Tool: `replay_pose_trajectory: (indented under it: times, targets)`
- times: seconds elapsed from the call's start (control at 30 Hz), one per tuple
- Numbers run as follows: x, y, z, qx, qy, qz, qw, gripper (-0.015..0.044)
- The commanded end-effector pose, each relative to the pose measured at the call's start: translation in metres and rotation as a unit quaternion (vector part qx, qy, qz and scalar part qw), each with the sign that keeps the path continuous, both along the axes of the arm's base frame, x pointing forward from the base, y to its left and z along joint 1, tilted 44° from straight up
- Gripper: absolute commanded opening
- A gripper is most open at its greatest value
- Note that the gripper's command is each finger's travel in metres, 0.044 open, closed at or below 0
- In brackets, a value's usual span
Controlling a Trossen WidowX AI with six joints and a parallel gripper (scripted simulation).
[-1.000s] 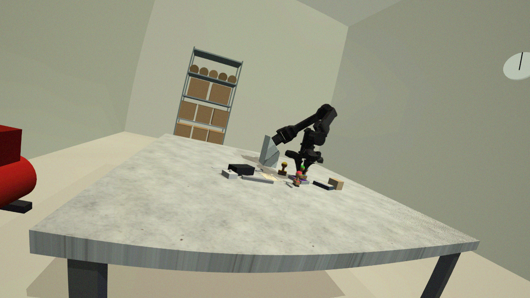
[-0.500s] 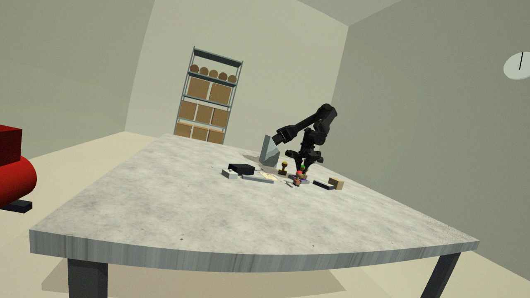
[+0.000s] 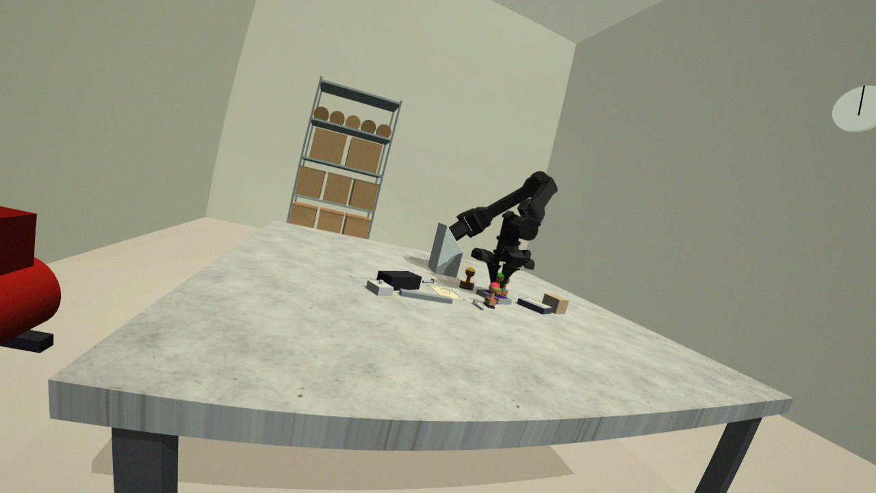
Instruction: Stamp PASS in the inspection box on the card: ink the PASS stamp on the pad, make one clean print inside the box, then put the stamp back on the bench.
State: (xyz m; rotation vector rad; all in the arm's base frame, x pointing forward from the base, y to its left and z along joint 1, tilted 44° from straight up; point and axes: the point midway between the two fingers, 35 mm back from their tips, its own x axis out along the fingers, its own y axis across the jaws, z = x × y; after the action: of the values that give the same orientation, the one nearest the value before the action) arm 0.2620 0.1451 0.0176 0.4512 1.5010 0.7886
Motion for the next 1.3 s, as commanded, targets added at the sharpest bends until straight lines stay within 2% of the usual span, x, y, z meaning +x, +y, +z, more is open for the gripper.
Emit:
replay_pose_trajectory:
  times: [0.0, 1.27]
  targets:
    - [0.0001, 0.0016, -0.0003, 0.002, 0.001, 0.000, 1.000, 0.0000]
    - [0.0005, -0.0006, 0.0020, 0.002, 0.001, 0.000, 1.000, 0.0000]
